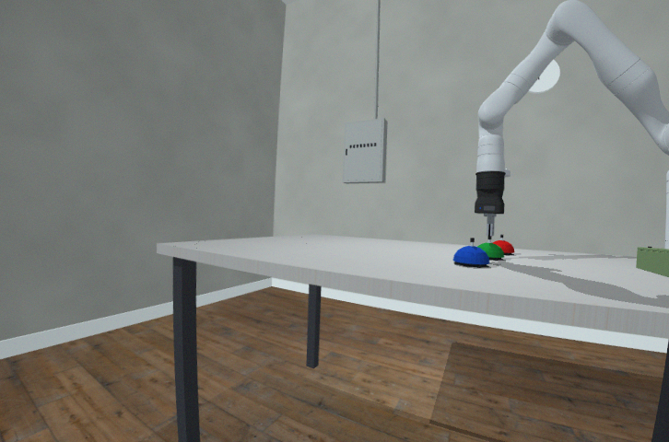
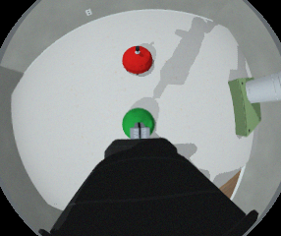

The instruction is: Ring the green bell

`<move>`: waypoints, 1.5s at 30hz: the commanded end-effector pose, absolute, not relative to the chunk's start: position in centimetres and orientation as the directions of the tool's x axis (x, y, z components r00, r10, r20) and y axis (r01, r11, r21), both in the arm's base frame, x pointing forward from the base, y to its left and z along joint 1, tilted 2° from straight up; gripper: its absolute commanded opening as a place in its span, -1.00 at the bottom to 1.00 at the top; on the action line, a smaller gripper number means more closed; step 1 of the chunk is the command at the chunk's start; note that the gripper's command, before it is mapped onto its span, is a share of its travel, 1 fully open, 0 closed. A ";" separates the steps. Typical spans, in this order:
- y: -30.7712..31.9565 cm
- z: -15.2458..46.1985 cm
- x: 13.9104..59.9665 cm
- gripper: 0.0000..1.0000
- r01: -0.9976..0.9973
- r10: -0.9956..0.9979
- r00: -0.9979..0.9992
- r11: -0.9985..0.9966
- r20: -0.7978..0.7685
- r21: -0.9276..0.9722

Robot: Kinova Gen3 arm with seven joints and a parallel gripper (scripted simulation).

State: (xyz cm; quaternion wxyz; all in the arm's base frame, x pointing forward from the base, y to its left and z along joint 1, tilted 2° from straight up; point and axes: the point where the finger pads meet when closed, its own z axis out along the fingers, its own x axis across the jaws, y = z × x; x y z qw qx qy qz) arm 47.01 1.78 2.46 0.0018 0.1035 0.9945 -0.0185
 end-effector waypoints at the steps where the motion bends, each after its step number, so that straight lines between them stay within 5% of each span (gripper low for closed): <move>1: 1.9 2.6 46.8 -0.65 0.206 0.206 -0.979 0.978 -0.003 -0.034; 45: 2.0 3.5 47.1 -0.65 0.205 0.205 -0.979 0.978 -0.007 -0.032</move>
